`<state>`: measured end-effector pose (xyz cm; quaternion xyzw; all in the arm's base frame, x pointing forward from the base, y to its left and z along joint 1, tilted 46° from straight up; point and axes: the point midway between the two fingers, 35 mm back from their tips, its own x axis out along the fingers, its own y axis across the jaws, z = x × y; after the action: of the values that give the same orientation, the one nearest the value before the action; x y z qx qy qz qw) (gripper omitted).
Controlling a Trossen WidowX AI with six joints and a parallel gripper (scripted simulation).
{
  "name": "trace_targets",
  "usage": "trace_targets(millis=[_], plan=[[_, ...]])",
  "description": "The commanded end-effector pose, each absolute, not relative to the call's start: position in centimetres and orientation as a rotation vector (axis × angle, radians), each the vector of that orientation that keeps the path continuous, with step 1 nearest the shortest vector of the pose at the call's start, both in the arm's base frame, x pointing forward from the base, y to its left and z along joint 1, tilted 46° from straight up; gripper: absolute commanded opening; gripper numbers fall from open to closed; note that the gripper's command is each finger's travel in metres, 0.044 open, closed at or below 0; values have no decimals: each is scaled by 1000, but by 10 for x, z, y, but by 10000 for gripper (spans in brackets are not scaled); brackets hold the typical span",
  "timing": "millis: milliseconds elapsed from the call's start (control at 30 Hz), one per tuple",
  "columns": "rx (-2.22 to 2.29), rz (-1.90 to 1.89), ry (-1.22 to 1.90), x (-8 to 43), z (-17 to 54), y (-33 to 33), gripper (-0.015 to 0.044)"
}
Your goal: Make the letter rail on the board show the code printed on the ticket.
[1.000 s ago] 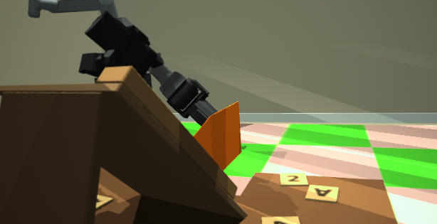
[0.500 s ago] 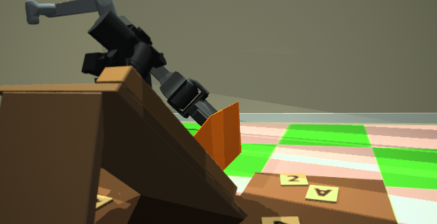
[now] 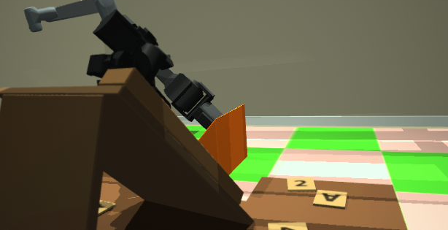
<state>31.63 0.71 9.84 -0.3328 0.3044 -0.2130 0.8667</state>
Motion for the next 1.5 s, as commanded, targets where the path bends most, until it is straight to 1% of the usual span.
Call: trace_targets(millis=[0,1467], plan=[[-697,-449,640,317,95,8,0],[-696,-449,640,321,79,24,0]])
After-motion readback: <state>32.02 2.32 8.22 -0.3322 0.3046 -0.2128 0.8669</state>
